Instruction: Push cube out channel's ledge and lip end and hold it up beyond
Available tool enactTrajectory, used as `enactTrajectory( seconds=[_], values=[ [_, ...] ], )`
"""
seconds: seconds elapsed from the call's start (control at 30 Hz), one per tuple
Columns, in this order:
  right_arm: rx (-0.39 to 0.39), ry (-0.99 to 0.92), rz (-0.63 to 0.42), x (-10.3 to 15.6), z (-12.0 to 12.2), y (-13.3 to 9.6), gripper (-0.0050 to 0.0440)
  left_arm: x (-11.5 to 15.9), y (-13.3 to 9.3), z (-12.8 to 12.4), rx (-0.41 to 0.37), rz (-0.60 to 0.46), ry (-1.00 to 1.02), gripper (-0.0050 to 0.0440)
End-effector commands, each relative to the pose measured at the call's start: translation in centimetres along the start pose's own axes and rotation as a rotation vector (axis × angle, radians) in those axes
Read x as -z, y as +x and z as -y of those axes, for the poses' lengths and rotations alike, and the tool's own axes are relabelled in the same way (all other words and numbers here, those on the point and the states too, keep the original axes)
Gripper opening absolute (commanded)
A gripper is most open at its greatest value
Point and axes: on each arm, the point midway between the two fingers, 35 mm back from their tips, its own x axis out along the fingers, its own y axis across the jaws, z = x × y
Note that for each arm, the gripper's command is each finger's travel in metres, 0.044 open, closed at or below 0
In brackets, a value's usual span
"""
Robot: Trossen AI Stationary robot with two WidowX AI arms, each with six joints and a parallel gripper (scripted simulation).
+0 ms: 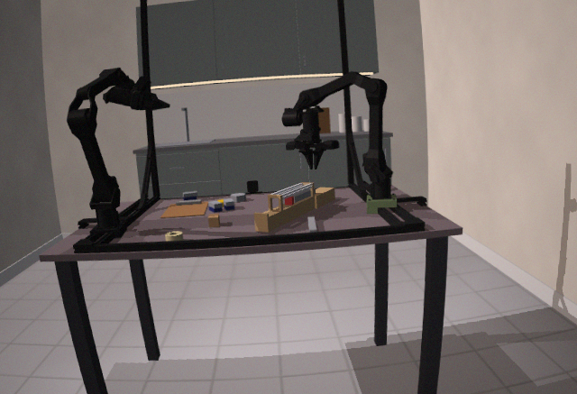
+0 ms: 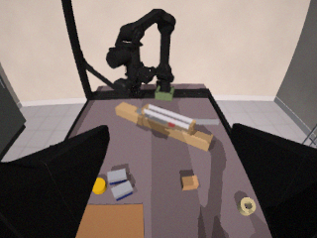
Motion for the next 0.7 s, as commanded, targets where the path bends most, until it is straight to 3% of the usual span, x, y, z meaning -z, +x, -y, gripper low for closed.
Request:
enactTrajectory(
  seconds=[0.0, 0.1, 0.2, 0.3, 0.5, 0.67],
  values=[
    [0.001, 0.001, 0.003, 0.0, 0.0, 0.0, 0.0400, -0.5, 0.1, 0.1, 0.001, 0.000, -0.008, 0.0144],
    [0.001, 0.001, 0.003, 0.0, 0.0, 0.0, 0.0400, -1.7, 0.2, 0.3, 0.003, 0.001, -0.027, 0.0200],
    [0.001, 0.001, 0.003, 0.0, 0.0, 0.0, 0.0400, -2.3, 0.3, 0.3, 0.004, 0.002, -0.037, 0.0200],
    [0.001, 0.001, 0.003, 0.0, 0.0, 0.0, 0.0400, -4.6, 0.5, 0.4, 0.007, 0.004, -0.072, 0.0200],
    [0.001, 0.001, 0.003, 0.0, 0.0, 0.0, 0.0400, -11.2, 1.3, -0.4, 0.014, 0.012, -0.175, 0.0200],
    [0.001, 0.001, 0.003, 0.0, 0.0, 0.0, 0.0400, -17.5, 2.0, -2.9, 0.017, 0.023, -0.277, 0.0200]
  ],
)
